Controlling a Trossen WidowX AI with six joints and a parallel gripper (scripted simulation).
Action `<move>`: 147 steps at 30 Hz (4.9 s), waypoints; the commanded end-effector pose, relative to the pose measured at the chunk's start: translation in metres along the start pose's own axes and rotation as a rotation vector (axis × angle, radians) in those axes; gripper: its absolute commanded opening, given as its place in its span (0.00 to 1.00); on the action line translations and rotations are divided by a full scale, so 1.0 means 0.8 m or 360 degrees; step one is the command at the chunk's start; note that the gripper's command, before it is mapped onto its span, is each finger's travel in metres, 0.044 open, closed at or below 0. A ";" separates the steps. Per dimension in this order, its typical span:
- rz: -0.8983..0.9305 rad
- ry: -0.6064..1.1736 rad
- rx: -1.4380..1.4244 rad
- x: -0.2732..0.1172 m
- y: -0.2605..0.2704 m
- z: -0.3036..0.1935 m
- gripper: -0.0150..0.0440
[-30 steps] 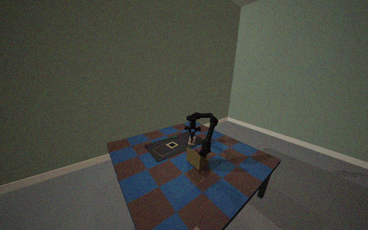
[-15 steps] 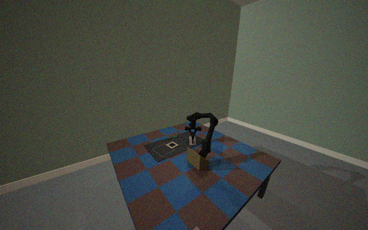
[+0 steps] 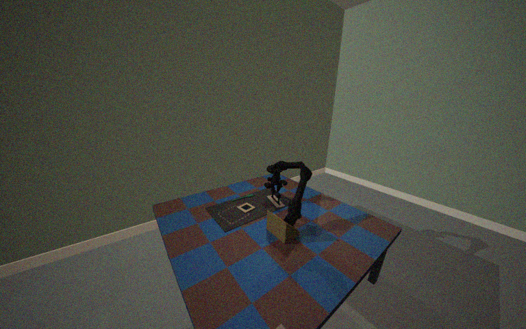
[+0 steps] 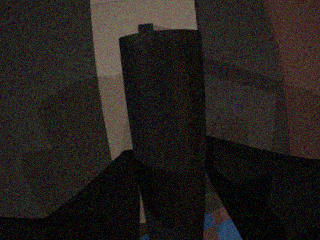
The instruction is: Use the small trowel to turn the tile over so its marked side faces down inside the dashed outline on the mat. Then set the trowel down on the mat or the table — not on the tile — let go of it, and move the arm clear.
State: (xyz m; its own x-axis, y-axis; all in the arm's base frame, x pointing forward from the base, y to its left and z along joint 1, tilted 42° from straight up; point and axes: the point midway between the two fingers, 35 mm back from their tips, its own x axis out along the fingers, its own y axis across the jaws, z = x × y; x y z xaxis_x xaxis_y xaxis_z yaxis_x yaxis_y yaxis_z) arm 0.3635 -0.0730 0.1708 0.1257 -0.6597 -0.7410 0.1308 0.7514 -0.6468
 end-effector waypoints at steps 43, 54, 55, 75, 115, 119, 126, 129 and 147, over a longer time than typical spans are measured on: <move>-0.0004 0.0014 -0.0939 0.002 -0.001 -0.002 0.71; -0.0003 0.0014 -0.0940 0.000 -0.001 -0.002 0.71; -0.0002 0.0014 -0.0944 -0.007 0.000 -0.002 0.71; -0.0001 0.0015 -0.0818 -0.053 -0.005 -0.008 0.71; -0.0004 0.0014 -0.0818 0.002 -0.006 -0.009 0.47; -0.0004 0.0014 -0.0818 0.002 -0.006 -0.009 0.47; -0.0004 0.0014 -0.0818 0.002 -0.006 -0.009 0.47; -0.0004 0.0014 -0.0818 0.002 -0.006 -0.009 0.47; -0.0001 0.0015 -0.1455 0.002 -0.006 -0.009 0.47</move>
State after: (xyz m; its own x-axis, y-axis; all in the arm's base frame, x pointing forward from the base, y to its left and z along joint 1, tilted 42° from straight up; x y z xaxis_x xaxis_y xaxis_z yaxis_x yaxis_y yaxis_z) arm 0.3579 -0.0765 0.1725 0.1248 -0.6592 -0.7415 -0.6100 0.5385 -0.5814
